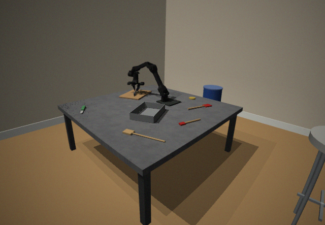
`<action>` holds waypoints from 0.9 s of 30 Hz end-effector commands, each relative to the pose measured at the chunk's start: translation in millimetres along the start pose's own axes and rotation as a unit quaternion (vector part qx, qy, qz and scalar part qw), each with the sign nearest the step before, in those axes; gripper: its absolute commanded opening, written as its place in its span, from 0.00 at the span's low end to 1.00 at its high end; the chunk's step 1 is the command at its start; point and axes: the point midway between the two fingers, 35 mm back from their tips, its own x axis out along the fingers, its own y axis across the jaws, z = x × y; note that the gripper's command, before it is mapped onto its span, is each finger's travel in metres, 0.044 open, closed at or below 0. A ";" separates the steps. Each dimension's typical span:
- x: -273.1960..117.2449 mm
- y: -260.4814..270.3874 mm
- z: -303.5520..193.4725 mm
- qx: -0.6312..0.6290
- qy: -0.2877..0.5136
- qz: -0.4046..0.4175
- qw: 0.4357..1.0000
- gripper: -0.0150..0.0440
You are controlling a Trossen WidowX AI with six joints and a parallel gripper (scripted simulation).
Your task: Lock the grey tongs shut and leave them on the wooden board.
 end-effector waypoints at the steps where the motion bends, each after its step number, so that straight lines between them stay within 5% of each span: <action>1: -0.2 -0.2 0.0 0.000 0.000 0.000 1.000 0.67; 9: -0.2 -0.2 0.0 0.000 0.000 0.000 1.000 1.00; 14: -11.1 -7.7 12.9 0.000 -0.001 -0.002 1.000 1.00; 27: -112.6 -34.3 145.8 -0.003 -0.007 -0.007 1.000 1.00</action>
